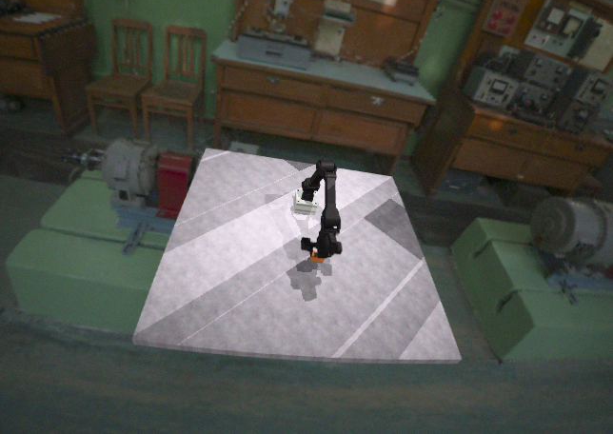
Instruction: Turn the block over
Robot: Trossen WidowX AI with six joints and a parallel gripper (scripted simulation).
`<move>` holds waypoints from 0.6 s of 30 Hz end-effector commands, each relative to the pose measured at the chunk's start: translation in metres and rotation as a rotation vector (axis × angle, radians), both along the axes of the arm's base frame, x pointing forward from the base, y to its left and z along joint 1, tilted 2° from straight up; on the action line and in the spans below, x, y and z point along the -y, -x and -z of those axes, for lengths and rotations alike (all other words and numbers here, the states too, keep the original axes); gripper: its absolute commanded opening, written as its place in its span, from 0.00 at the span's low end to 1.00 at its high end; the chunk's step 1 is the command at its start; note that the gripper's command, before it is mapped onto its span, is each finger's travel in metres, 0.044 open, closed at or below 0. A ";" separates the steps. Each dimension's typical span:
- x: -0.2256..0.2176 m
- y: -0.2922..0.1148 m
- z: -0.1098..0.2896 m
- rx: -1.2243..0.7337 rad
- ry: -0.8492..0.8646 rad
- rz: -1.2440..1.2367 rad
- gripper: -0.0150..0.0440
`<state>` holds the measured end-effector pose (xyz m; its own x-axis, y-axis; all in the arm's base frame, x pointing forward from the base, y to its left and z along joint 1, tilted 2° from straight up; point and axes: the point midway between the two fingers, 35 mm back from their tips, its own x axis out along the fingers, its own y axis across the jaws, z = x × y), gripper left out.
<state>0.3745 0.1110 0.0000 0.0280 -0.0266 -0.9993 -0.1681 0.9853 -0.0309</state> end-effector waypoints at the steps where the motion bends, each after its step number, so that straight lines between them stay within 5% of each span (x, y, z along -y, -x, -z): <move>1: -0.002 -0.003 -0.013 0.015 -0.007 -0.004 0.25; 18: -0.003 -0.007 -0.002 0.230 -0.042 -0.015 0.25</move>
<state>0.3820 0.1149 0.0028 0.2113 0.0129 -0.9773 -0.1715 0.9849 -0.0241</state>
